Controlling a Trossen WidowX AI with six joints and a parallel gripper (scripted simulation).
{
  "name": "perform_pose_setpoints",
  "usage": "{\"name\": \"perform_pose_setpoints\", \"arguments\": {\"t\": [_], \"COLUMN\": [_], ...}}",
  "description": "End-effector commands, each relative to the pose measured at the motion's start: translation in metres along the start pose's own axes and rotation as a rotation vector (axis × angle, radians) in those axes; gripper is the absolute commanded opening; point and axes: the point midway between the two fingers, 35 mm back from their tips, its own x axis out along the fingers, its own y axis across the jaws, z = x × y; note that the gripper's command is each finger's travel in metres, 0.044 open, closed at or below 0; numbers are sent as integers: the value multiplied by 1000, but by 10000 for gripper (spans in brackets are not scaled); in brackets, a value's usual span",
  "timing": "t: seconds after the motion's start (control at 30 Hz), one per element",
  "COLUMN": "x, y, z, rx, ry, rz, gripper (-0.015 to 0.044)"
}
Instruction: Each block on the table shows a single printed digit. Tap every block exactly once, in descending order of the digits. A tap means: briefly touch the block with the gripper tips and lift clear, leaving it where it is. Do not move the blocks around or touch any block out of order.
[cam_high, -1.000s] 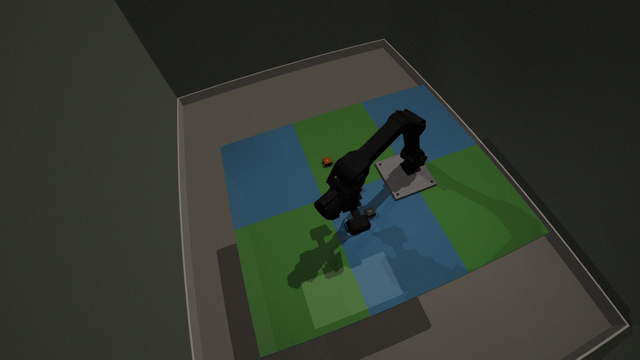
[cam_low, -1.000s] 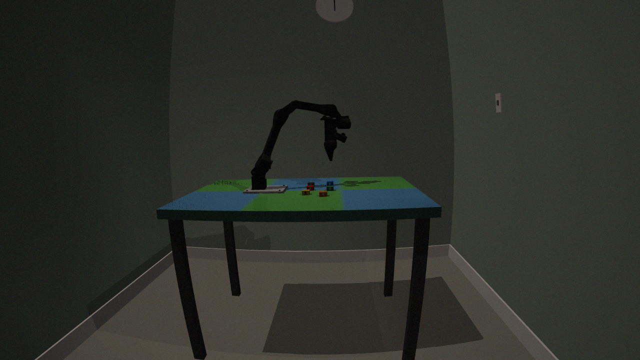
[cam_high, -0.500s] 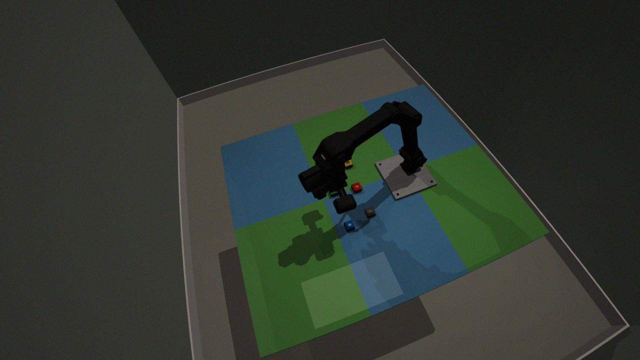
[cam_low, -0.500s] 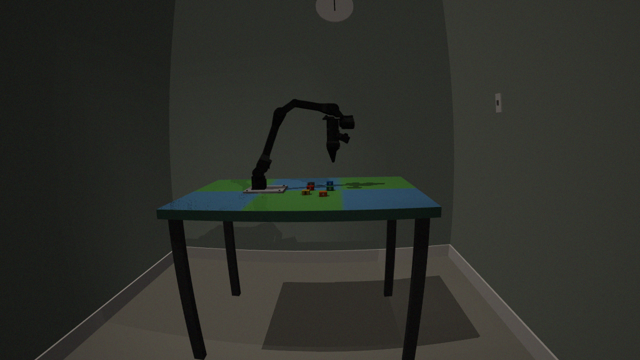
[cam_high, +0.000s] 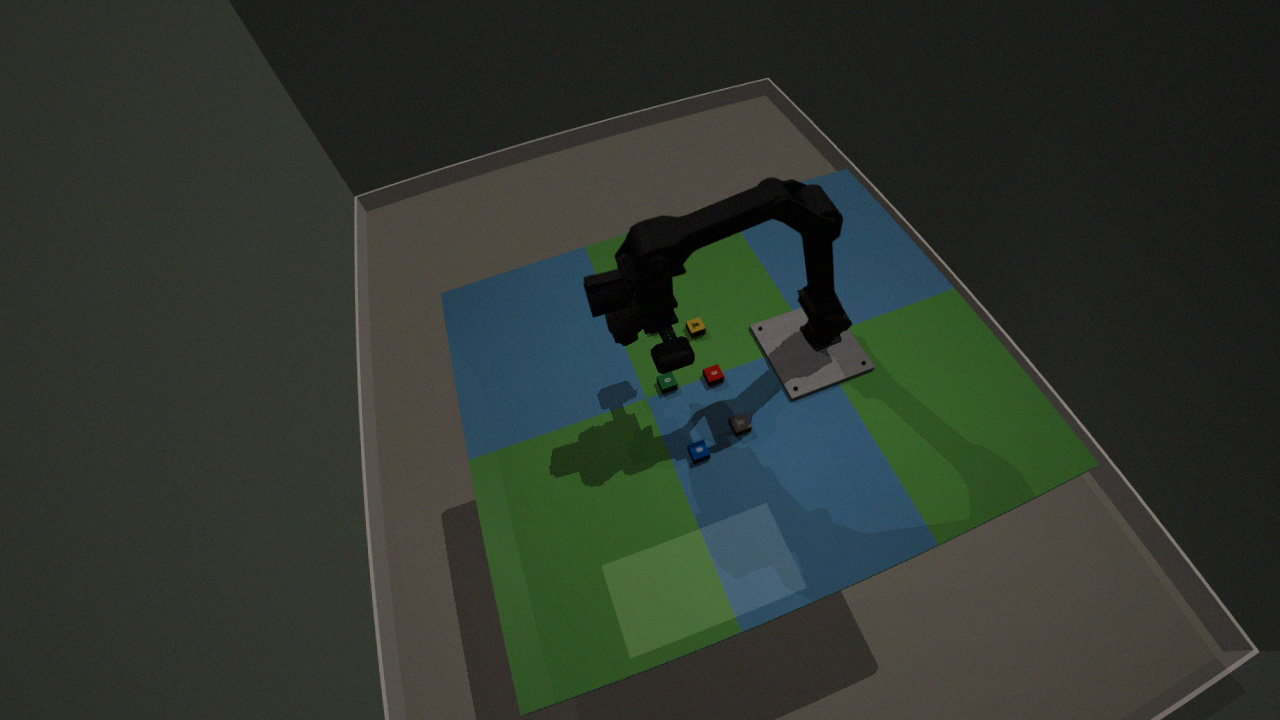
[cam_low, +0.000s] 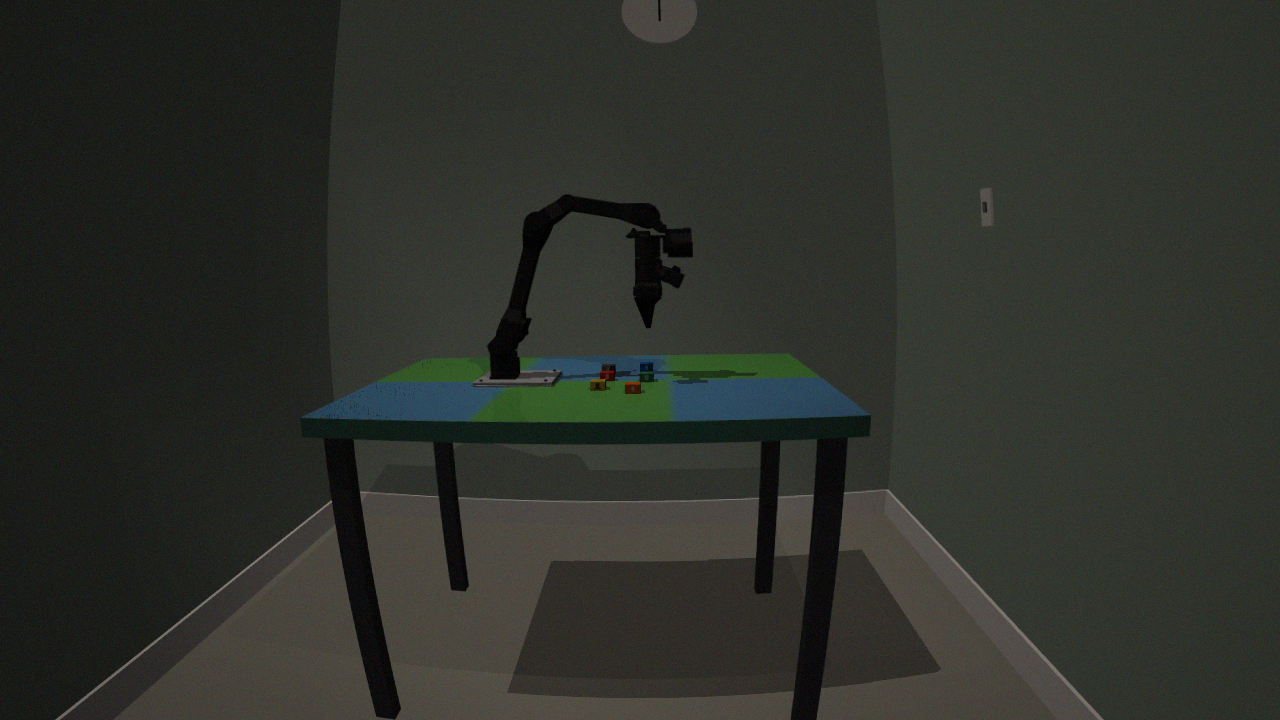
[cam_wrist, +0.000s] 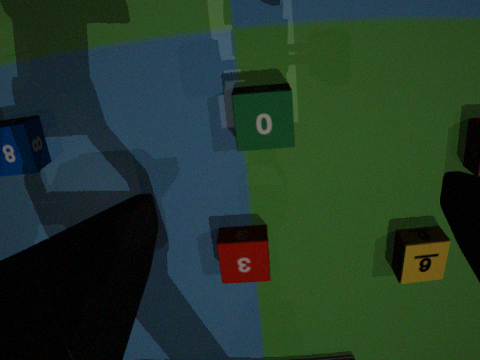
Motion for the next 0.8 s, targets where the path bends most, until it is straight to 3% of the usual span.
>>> {"name": "perform_pose_setpoints", "arguments": {"t": [0.0, 0.37, 0.77], "x": [0, 0, 0], "y": [-2, 1, 141], "z": [0, -1, -96], "rx": [-2, -2, -2], "ry": [-2, -2, 5], "rz": [1, 1, 13], "gripper": [400, 400, 400]}}
